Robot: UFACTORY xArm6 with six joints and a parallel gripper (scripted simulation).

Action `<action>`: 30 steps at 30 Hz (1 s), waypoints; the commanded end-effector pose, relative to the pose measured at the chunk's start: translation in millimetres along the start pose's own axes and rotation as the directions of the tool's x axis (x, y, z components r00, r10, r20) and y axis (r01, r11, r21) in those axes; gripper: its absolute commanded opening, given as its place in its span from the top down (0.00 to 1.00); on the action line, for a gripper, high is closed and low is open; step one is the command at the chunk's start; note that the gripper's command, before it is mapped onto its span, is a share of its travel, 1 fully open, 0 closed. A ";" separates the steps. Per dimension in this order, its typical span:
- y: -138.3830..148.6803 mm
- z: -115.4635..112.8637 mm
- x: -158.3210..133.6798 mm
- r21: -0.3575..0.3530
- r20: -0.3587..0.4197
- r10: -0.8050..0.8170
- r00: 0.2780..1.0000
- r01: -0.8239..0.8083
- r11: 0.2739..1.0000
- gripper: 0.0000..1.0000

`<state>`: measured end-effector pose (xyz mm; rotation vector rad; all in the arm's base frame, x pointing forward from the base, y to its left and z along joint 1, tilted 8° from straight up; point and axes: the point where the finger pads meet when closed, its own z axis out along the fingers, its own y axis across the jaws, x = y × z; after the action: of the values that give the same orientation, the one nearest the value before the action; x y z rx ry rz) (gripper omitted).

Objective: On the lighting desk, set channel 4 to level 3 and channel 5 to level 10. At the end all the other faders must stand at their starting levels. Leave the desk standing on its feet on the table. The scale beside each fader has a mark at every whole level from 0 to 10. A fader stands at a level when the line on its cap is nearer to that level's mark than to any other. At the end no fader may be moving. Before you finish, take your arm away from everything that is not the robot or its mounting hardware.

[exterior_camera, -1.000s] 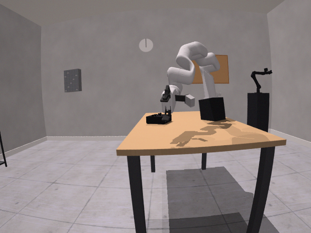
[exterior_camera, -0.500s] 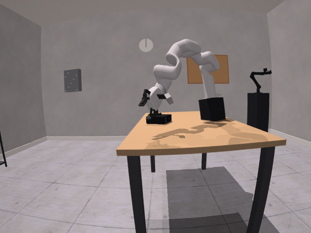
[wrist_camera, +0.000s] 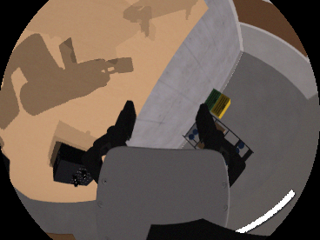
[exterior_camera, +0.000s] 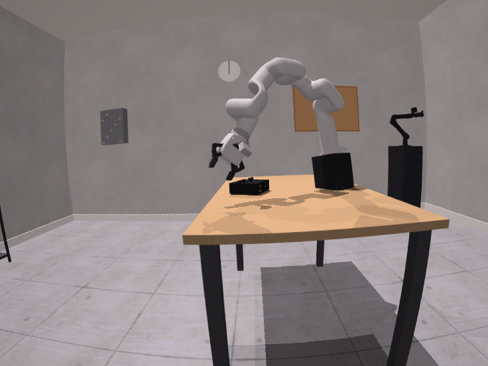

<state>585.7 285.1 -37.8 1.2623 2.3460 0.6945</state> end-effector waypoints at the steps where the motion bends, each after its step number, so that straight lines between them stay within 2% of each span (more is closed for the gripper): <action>1: -32.9 -37.8 -55.2 0.114 0.078 0.114 0.990 -0.123 0.986 0.00; 4: -33.1 -38.1 -55.5 0.114 0.078 0.114 0.990 -0.123 0.986 0.00; 5: -54.0 -59.4 -80.7 0.184 0.132 0.189 0.973 -0.212 0.960 0.00; 8: -56.7 -63.2 -85.3 0.184 0.132 0.189 0.973 -0.212 0.960 0.00; 9: -78.5 -87.3 -107.5 0.245 0.185 0.257 0.949 -0.297 0.923 0.00; 12: -79.9 -89.3 -109.4 0.245 0.185 0.257 0.949 -0.297 0.923 0.00; 13: -101.6 -115.1 -128.2 0.297 0.234 0.315 0.920 -0.376 0.878 0.00; 17: -101.6 -115.1 -128.2 0.297 0.234 0.315 0.920 -0.376 0.878 0.00; 18: -121.0 -139.5 -142.0 0.338 0.278 0.364 0.889 -0.445 0.829 0.00; 20: -121.0 -139.5 -142.0 0.338 0.278 0.364 0.889 -0.445 0.829 0.00; 21: -137.7 -161.5 -151.8 0.371 0.315 0.403 0.859 -0.503 0.781 0.00; 23: -137.7 -161.5 -151.8 0.371 0.315 0.403 0.859 -0.503 0.781 0.00; 24: -151.2 -180.3 -158.3 0.396 0.346 0.434 0.832 -0.549 0.736 0.00; 25: -151.2 -180.3 -158.3 0.396 0.346 0.434 0.832 -0.549 0.736 0.00; 26: -161.7 -195.4 -162.4 0.414 0.371 0.457 0.809 -0.584 0.698 0.00; 27: -161.7 -195.4 -162.4 0.414 0.371 0.457 0.809 -0.584 0.698 0.00; 30: -176.8 -218.3 -167.1 0.438 0.406 0.488 0.773 -0.633 0.638 0.00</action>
<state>459.2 28.1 36.1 2.1685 2.0224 0.0192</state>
